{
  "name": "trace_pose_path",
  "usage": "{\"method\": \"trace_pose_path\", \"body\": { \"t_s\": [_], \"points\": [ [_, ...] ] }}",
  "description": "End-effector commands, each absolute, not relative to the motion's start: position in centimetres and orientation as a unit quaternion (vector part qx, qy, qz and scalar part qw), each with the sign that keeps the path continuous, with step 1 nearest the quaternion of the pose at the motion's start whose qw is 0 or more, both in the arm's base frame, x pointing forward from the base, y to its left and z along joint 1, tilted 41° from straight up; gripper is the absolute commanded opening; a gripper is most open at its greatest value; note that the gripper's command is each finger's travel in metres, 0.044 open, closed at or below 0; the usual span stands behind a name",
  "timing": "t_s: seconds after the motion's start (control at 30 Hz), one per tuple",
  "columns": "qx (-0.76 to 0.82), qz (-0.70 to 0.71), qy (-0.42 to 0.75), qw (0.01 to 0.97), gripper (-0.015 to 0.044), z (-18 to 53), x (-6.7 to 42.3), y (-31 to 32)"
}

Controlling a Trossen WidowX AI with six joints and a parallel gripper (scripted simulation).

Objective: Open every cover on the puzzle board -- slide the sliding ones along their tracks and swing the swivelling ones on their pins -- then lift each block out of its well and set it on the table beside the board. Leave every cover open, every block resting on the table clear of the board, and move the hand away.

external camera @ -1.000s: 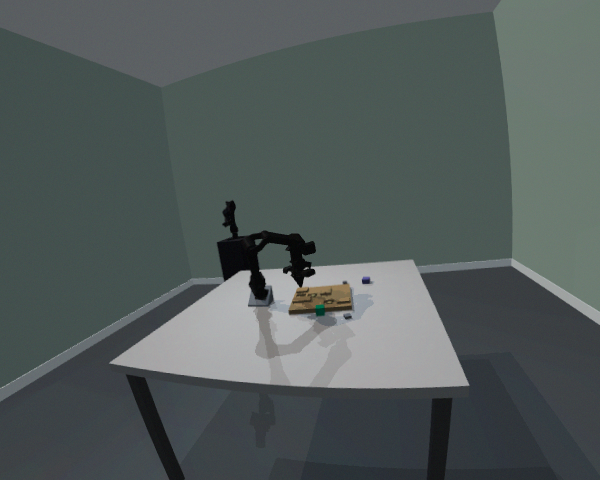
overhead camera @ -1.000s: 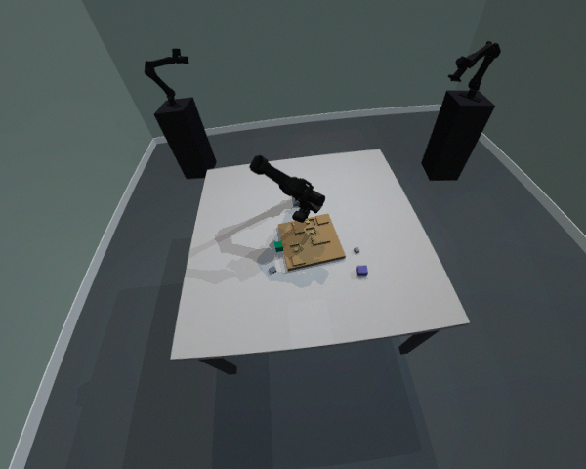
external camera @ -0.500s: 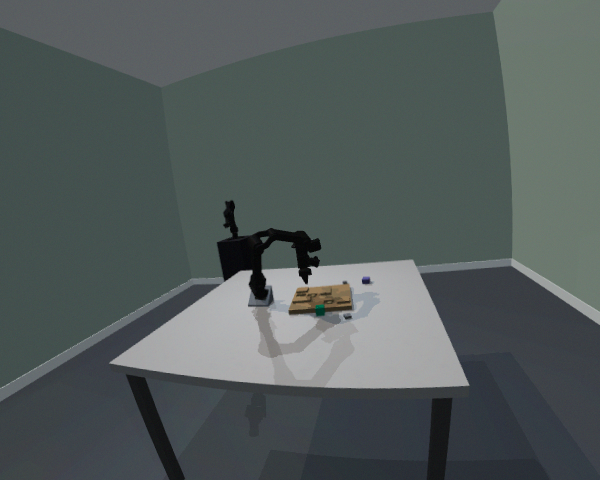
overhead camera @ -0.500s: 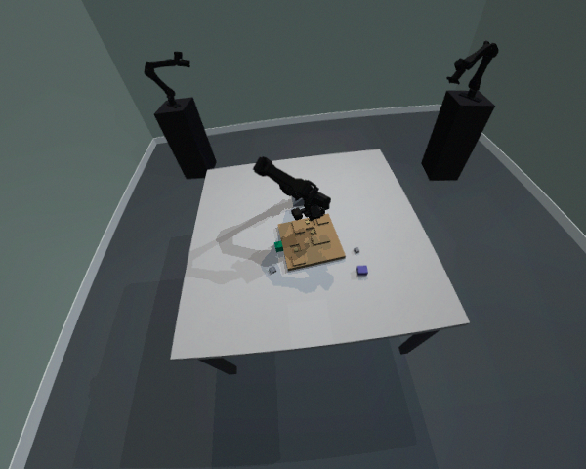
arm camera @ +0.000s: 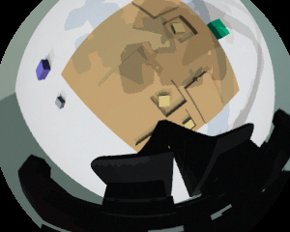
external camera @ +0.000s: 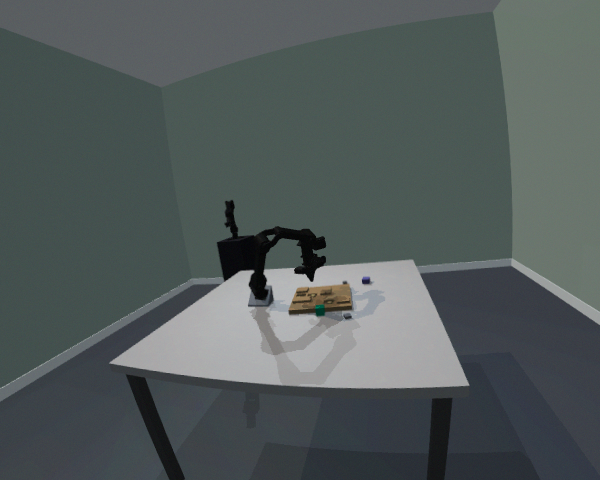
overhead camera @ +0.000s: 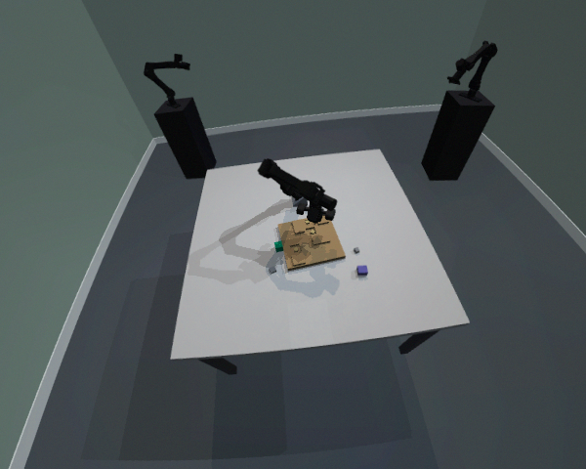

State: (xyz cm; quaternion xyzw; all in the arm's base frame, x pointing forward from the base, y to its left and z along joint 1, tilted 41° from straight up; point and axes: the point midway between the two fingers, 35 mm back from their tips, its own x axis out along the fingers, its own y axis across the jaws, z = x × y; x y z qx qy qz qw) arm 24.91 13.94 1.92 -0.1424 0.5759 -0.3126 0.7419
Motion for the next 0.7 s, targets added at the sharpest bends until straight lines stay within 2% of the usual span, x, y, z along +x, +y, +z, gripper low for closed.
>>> {"method": "trace_pose_path", "body": {
  "t_s": [0.0, 0.17, 0.67],
  "points": [
    [0.163, -0.525, 0.406, 0.73, 0.0, -0.74, 26.88, 16.69],
    [0.237, -0.563, 0.35, 0.71, 0.0, -1.09, 27.18, 17.09],
    [0.238, -0.564, 0.349, 0.71, 0.0, -1.09, 27.19, 17.09]
  ]
}}
